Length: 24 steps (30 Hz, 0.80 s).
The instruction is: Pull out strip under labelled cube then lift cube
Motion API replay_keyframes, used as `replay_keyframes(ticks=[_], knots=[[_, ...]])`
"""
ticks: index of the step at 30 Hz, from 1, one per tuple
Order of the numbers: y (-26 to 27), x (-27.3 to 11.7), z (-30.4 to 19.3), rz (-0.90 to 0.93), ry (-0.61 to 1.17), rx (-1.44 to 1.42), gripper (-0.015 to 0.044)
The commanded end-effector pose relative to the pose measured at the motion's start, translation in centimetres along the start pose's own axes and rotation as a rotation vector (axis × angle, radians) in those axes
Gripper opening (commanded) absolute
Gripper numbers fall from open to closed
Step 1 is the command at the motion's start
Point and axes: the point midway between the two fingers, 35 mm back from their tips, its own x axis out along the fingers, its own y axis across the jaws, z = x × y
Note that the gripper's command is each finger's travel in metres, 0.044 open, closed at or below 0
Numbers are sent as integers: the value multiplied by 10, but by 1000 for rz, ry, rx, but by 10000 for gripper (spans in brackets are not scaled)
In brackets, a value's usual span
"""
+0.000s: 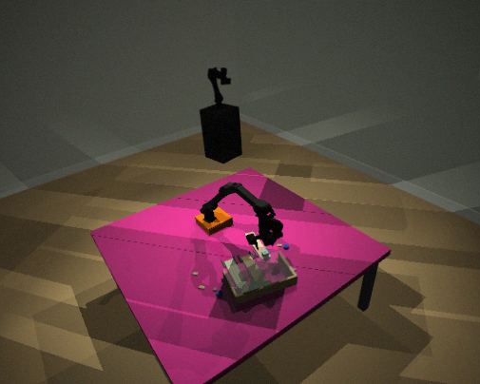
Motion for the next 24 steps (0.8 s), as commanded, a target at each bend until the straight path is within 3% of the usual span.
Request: replay_keyframes(ticks=[1, 4, 24], knots=[[0, 3, 3, -3, -2, -8, 309], [0, 8, 3, -3, -2, -8, 250], [0, 41, 3, -3, -2, -8, 250]])
